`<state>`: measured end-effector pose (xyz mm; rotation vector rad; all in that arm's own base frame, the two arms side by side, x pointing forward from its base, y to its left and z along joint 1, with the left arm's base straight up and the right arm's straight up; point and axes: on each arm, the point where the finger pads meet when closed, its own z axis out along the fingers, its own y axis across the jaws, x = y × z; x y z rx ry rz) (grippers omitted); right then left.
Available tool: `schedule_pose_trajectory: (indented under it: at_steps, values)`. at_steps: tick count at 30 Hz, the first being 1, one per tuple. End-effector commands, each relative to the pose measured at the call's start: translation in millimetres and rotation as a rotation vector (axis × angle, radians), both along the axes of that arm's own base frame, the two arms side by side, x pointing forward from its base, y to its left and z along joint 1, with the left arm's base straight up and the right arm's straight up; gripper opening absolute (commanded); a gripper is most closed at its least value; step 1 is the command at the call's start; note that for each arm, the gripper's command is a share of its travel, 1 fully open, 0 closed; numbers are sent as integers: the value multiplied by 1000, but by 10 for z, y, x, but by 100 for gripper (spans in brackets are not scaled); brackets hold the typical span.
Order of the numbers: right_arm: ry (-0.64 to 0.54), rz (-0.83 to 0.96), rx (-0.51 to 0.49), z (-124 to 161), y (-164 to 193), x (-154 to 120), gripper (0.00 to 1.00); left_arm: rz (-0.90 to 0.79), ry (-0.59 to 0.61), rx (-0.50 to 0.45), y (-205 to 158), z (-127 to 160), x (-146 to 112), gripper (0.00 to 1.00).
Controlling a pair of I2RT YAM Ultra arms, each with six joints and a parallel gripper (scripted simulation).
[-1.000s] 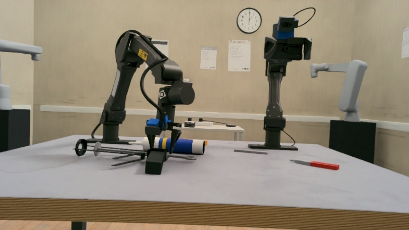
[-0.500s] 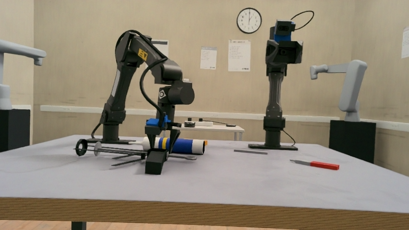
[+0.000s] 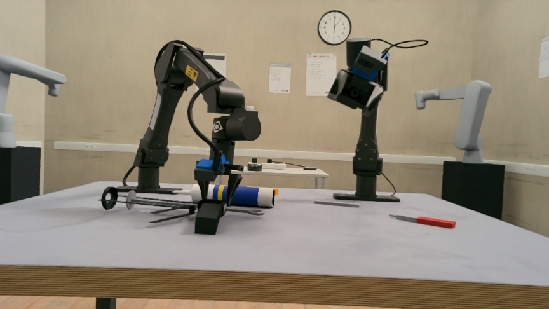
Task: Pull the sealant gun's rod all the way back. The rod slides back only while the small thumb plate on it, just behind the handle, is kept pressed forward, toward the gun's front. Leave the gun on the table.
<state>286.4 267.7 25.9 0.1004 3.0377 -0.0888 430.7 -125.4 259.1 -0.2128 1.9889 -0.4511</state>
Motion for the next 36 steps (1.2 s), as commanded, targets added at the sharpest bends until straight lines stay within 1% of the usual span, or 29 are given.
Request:
schedule_pose_trajectory:
  at_steps: [1,2,4,8,10,15,19,21,25,28,33,36]
  values:
    - [-26,-5,23,45,36,46,51,-23,220,-190,-295,-162,37,62]
    - [-26,-5,23,45,36,46,51,-21,264,-217,-356,-230,44,62]
    - [-26,-5,23,45,36,46,51,-21,264,-217,-356,-230,44,62]
    - [-26,-5,23,45,36,46,51,6,443,-321,-580,-500,33,62]
    - [-26,-5,23,45,36,46,51,30,558,-379,-738,-678,30,62]
    - [-26,-5,23,45,36,46,51,101,770,-473,-994,-992,-32,62]
    - [-26,-5,23,45,36,46,51,185,947,-539,-1182,-1241,-130,62]
    - [-26,-5,23,45,36,46,51,185,947,-539,-1182,-1241,-130,62]
    - [-26,-5,23,45,36,46,51,296,1125,-596,-1347,-1474,-266,62]
    - [-26,-5,23,45,36,46,51,409,1278,-628,-1510,-1694,-384,62]
    - [-26,-5,23,45,36,46,51,562,1443,-650,-1676,-1931,-544,62]
    - [-26,-5,23,45,36,46,51,632,1509,-651,-1764,-2055,-605,62]
